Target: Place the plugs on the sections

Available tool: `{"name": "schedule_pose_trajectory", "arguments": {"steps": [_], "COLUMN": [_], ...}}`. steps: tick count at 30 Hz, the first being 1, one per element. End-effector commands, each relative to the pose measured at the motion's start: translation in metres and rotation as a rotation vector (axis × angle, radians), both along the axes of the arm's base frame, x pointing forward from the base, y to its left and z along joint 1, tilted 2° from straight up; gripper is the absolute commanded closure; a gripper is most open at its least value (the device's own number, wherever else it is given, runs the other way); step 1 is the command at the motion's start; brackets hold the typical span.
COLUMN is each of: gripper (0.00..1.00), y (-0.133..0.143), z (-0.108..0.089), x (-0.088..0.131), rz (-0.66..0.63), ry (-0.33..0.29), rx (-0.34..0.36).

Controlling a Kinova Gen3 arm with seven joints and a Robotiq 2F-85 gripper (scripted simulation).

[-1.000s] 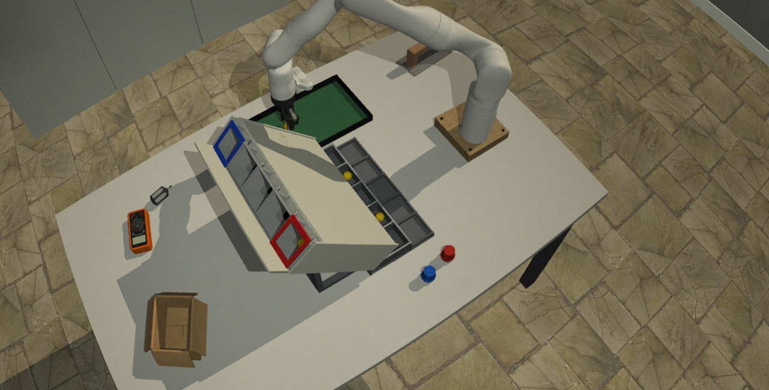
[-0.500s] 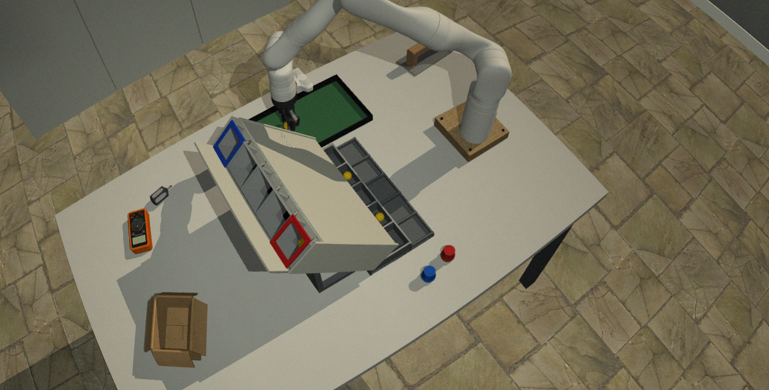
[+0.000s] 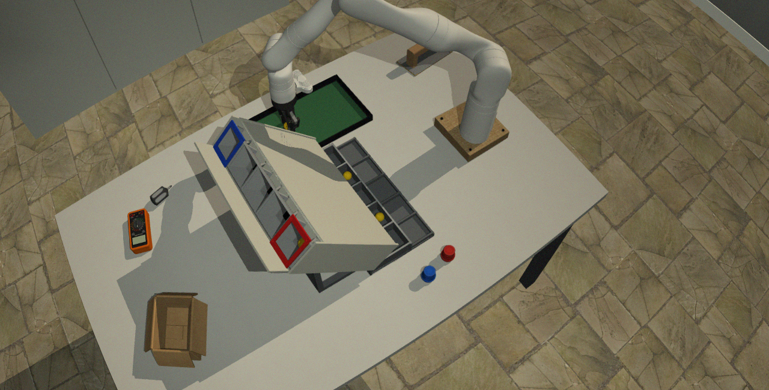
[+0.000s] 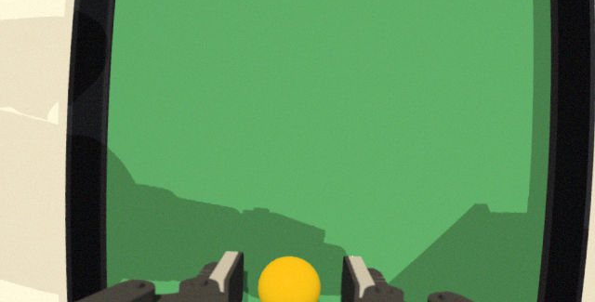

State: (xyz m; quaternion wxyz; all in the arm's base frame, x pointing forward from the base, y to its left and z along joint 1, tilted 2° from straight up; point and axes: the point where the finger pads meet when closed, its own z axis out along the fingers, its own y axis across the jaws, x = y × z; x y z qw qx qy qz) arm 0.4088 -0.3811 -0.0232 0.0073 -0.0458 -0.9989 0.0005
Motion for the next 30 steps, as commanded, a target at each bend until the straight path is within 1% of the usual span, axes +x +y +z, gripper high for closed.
{"name": "schedule_pose_trajectory", "arguments": {"steps": [1,5,6,22,23,30], "gripper": [0.50,0.50,0.50,0.50,1.00,1.00], "y": [-0.0011,-0.0011,-0.0002,-0.0002,-0.0008,-0.0008], "z": [-0.0005,-0.0005,-0.0062,-0.0062,-0.0047,-0.0047], "x": [0.0042,0.0042,0.0036,0.0036,0.0044,0.0044], "rz": [-0.001,-0.001,0.006,0.006,-0.002,-0.002], "ry": [-0.007,-0.007,0.004,0.004,0.000,0.000], "rx": [-0.004,-0.004,0.029,0.029,0.024,0.024]}}
